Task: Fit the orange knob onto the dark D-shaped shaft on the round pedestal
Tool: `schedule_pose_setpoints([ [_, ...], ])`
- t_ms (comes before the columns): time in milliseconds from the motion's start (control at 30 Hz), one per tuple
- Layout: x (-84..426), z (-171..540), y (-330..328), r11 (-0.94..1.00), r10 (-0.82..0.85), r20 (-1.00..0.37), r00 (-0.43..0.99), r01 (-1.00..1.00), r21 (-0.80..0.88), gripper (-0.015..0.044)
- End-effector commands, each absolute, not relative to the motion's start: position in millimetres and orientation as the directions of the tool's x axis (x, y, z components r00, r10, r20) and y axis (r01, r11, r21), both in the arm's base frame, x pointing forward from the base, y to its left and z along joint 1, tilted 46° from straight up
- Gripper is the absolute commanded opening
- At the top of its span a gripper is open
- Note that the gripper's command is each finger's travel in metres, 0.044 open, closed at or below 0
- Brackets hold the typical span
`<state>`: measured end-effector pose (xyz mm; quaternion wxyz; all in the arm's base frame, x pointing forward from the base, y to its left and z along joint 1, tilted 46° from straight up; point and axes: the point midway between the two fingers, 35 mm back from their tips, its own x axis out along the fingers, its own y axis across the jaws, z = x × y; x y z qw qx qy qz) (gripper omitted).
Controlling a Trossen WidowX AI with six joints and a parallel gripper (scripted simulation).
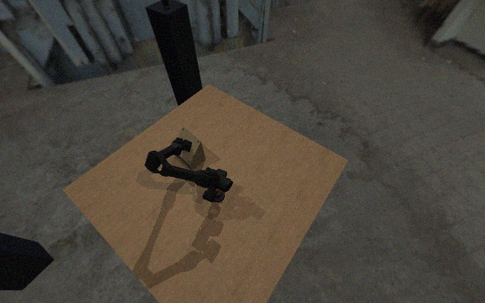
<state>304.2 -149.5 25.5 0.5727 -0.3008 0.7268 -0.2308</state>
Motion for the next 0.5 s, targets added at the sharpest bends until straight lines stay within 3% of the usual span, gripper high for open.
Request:
schedule_pose_setpoints([
  [0,304.3,24.2,-149.9,0.713,-0.701,-0.695,-0.159,-0.187,-0.676,0.0],
  [467,306.7,26.1,-147.1,0.713,-0.701,-0.695,-0.159,-0.196,-0.674,0.0],
])
